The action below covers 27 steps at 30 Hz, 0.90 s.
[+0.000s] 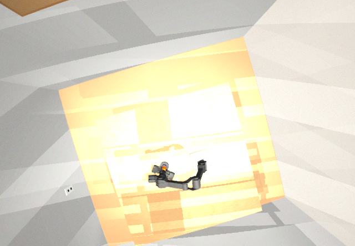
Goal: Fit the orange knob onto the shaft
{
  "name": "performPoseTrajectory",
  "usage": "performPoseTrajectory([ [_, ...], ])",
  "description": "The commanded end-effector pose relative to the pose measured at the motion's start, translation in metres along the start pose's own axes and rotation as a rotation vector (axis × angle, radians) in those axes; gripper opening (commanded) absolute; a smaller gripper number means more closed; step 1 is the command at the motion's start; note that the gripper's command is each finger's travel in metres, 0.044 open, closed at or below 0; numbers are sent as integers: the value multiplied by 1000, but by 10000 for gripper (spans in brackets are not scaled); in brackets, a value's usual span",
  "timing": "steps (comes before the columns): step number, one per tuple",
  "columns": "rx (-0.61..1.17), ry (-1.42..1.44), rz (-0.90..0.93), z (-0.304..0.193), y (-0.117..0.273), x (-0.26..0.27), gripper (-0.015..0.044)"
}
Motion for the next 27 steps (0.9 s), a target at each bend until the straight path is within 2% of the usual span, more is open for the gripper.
performPoseTrajectory([
  [1, 3, 4, -5, 0, 0, -1, 0],
  [11, 3, 13, -5, 0, 4, -3, 0],
  [18, 3, 214, -5, 1, 7, -5, 0],
  [27, 3, 214, -5, 0, 4, -3, 0],
])
Point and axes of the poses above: the point midway between the two fingers, 35 mm back from their tips, its own y axis back along the fingers, its own x axis across the jaws, z = x × y, the point moved 1 cm from there along y, back along the fingers, and after that the axes turned 9 degrees about y, right-handed, at the moved point
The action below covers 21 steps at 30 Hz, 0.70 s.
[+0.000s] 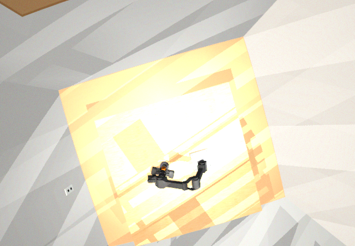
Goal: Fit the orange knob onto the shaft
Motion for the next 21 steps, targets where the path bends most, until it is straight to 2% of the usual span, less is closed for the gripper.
performPoseTrajectory([
  [1, 4, 8, -5, -1, -1, 0, 0],
  [21, 4, 8, -5, -1, -4, 0, 0],
])
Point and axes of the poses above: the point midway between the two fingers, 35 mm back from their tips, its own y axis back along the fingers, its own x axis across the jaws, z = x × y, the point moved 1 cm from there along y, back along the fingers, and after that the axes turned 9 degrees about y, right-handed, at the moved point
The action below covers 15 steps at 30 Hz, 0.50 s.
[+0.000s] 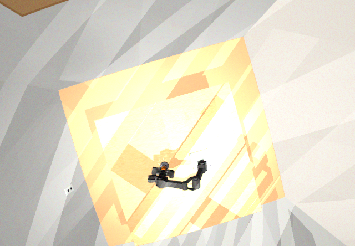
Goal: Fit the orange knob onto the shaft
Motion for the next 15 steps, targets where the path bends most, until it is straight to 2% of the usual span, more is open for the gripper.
performPoseTrajectory([
  [1, 3, 4, -6, 0, 0, -2, 0],
  [9, 3, 13, -6, -1, 5, -1, 0],
  [15, 4, 203, -6, 0, 6, -2, 0],
])
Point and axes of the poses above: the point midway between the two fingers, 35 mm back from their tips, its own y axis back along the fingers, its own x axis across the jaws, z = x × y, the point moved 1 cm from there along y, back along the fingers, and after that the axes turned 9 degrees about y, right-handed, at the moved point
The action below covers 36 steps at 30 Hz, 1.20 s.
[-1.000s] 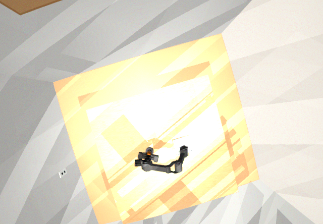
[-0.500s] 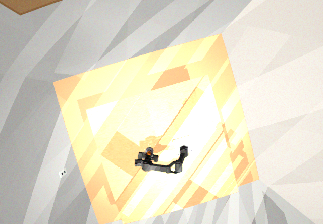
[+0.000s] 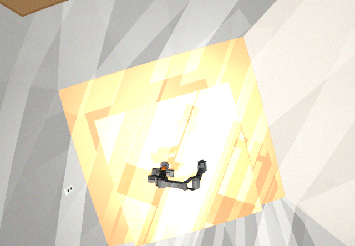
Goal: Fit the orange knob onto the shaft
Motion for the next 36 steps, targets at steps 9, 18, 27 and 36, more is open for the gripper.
performPoseTrajectory([
  [9, 4, 99, -6, -1, -2, -2, 0],
  [18, 4, 99, -6, -1, -3, 1, 0],
  [27, 4, 99, -6, -1, -4, 1, 0],
  [36, 4, 99, -6, -1, 1, 0, 0],
])
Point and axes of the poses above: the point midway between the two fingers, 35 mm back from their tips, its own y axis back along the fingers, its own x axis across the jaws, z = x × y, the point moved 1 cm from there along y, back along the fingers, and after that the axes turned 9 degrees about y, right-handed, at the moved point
